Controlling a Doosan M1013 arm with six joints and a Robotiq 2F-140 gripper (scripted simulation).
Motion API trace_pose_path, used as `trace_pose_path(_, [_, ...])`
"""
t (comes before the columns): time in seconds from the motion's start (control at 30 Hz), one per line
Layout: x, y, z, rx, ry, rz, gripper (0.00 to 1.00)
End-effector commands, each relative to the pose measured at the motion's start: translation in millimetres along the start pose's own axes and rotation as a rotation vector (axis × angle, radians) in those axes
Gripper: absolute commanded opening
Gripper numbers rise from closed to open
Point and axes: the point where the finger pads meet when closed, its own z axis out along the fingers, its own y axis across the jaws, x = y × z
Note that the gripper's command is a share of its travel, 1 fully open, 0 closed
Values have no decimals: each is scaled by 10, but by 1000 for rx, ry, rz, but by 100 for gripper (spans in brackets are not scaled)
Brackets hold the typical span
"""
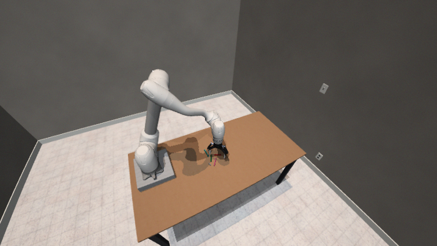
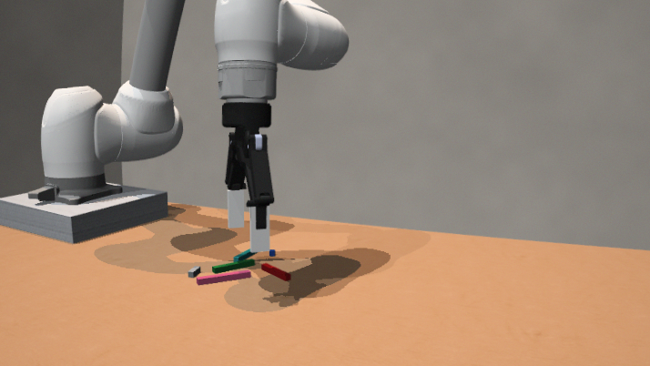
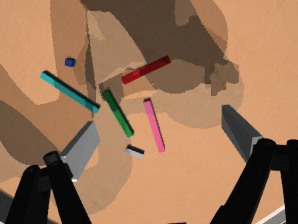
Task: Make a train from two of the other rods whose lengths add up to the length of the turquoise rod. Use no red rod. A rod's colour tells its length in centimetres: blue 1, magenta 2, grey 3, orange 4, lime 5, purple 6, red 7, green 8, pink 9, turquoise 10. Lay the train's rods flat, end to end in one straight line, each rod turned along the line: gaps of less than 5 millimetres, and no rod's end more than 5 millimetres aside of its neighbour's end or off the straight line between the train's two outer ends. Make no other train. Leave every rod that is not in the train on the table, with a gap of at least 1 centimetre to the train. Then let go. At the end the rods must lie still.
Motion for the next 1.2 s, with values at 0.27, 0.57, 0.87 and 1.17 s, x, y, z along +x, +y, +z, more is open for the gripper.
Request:
trace_pose_path(0.27, [0,0,-1,0,0,0,100])
trace_pose_path(0.57, [12,-13,-4,0,0,-33,100])
trace_pose_path(0.87, [103,-118,-27,0,0,-292,100])
trace_pose_path(1.17, [205,-242,-54,0,0,-595,100])
